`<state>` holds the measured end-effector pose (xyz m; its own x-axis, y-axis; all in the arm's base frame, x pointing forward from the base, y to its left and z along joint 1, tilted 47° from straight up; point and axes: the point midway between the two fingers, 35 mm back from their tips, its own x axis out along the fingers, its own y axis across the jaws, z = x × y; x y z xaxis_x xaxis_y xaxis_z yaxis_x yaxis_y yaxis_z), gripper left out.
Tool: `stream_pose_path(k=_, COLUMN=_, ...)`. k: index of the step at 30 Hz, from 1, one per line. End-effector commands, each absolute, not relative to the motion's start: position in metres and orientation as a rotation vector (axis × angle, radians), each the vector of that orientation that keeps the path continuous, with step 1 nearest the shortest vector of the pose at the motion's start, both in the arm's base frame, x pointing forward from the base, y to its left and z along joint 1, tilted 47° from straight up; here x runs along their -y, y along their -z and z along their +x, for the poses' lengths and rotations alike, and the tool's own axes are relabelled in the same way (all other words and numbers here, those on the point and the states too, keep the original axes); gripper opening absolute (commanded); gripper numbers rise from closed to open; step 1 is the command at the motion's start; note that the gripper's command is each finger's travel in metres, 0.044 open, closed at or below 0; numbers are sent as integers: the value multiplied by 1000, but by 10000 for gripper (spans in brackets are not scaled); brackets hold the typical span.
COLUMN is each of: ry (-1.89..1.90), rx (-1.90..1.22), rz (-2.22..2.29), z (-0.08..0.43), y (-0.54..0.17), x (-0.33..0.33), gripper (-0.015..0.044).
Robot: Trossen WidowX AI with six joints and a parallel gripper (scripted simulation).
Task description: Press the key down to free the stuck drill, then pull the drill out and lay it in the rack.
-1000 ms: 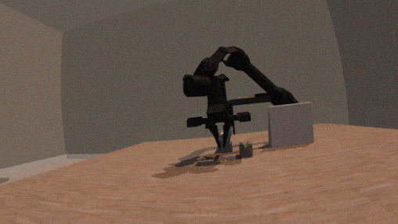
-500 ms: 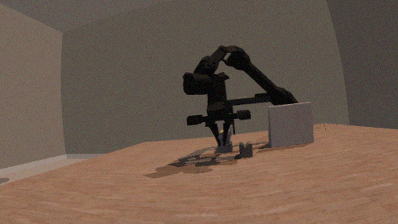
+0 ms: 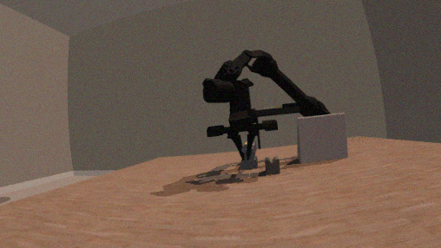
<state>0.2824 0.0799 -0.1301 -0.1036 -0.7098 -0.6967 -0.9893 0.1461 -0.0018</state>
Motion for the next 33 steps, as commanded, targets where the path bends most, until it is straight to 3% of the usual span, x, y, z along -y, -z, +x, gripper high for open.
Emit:
stream_pose_path(k=1, ry=-650, rx=-1872, rz=-1613, z=284, y=129, x=-83, gripper=0)
stream_pose_path(k=33, ry=-653, rx=-1872, rz=-1612, z=252, y=131, x=-98, gripper=0)
